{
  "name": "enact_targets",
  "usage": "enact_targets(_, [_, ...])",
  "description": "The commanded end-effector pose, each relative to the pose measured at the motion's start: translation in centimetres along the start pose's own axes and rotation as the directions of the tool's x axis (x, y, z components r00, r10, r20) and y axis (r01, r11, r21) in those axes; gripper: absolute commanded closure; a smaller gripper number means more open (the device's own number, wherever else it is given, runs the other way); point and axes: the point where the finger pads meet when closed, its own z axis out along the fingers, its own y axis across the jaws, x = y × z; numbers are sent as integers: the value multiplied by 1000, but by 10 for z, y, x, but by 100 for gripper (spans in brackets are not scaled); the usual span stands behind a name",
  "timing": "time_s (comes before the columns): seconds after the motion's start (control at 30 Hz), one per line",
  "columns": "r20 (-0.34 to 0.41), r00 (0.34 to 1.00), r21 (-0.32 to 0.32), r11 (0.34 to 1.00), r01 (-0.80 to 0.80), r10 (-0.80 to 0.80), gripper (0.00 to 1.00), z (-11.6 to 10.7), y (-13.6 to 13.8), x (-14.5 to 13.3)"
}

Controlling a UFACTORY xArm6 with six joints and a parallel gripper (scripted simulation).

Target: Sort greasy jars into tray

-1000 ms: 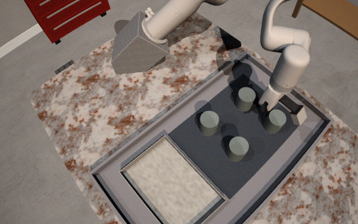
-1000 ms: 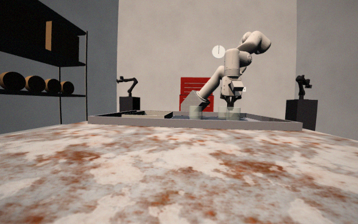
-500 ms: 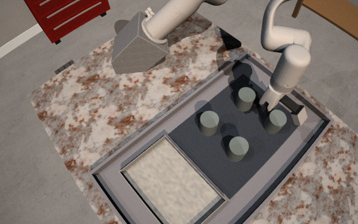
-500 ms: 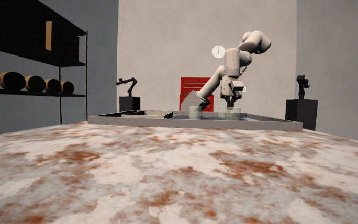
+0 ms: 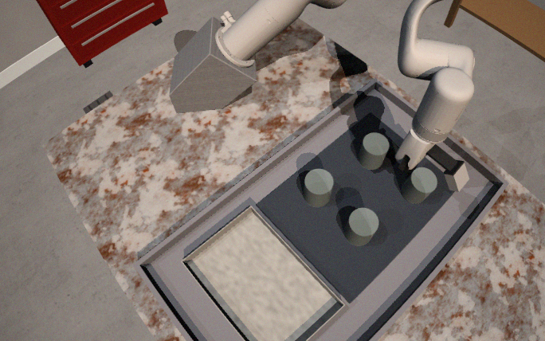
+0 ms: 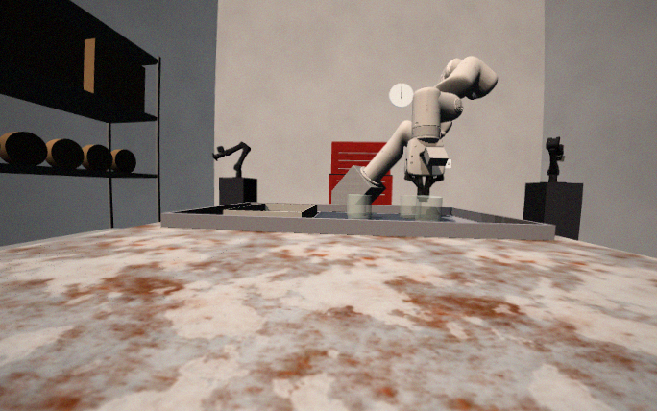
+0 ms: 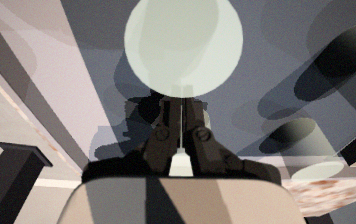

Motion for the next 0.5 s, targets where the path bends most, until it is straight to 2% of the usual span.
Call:
enact_targets(0.0, [-3,1000,-1,1000,1,-1,100,-2,0,2])
enact_targets(0.47, [-3,1000,-1,1000,1,-1,100,-3,0,4])
